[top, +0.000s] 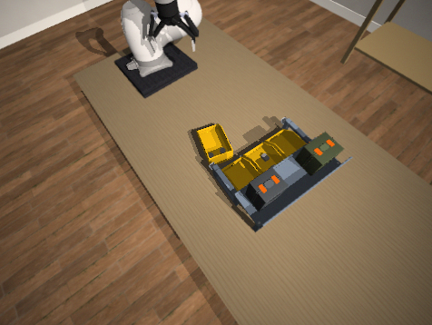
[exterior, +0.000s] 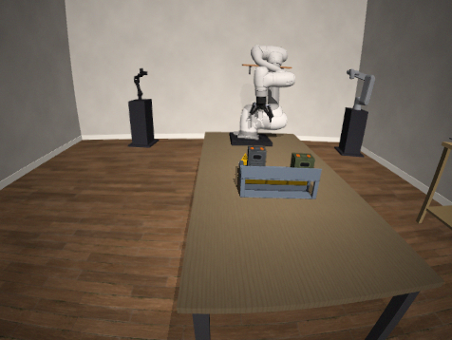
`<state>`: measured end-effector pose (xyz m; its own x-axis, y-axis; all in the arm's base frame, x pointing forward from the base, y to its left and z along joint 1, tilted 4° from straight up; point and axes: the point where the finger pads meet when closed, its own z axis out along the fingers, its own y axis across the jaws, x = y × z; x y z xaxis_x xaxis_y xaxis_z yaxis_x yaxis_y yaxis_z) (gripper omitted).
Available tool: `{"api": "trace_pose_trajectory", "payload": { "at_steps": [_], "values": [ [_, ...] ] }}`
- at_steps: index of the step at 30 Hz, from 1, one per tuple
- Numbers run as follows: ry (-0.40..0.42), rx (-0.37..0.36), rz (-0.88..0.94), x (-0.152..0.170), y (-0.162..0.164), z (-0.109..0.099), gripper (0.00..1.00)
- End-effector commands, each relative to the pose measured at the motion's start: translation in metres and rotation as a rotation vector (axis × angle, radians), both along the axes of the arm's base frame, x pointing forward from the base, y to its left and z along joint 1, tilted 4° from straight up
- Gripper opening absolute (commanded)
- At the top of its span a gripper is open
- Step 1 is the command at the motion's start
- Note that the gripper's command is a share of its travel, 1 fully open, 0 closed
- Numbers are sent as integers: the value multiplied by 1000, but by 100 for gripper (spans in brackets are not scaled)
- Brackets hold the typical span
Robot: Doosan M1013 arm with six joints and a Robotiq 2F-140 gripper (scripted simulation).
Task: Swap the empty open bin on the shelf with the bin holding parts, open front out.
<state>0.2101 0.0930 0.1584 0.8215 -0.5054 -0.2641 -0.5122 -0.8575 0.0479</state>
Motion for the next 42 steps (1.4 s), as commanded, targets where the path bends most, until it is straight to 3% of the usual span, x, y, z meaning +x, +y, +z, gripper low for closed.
{"api": "trace_pose_trajectory", "payload": {
  "at_steps": [1,42],
  "values": [
    [0,0,0,0,0,0,100],
    [-8,-24,-74,15,0,1,100]
  ]
}}
